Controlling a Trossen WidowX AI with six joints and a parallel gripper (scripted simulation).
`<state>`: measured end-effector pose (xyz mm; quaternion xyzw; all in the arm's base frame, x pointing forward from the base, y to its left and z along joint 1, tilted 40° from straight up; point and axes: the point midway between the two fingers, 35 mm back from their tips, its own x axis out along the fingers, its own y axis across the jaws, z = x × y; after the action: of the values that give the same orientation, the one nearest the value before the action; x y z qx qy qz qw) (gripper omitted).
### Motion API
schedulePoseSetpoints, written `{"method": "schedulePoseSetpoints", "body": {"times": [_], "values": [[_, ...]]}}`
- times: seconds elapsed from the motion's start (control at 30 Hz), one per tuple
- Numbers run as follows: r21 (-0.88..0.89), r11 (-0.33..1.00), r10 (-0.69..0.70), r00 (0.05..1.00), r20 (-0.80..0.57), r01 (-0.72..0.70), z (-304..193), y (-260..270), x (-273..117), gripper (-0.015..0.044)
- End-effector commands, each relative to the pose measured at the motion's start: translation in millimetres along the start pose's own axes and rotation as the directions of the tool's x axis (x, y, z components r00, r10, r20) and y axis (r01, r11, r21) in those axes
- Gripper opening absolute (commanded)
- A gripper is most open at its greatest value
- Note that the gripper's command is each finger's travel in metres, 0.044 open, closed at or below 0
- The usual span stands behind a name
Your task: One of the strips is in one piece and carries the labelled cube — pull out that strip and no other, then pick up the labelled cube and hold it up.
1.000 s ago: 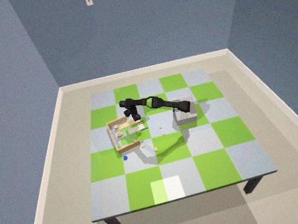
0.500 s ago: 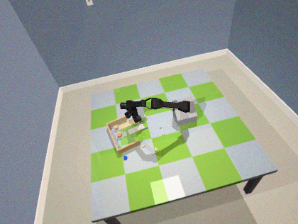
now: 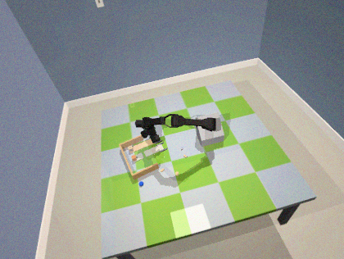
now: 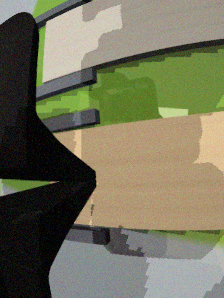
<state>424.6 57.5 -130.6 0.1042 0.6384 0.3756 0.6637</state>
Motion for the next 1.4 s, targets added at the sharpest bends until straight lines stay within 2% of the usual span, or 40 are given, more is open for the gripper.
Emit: {"method": "schedulePoseSetpoints", "body": {"times": [0.0,1.37], "values": [[0.006,1.0,0.006,1.0,0.0,-0.006,-1.3,0.4,1.6,0.0],[0.006,1.0,0.006,1.0,0.0,-0.006,-1.0,0.4,5.0,0.0]]}}
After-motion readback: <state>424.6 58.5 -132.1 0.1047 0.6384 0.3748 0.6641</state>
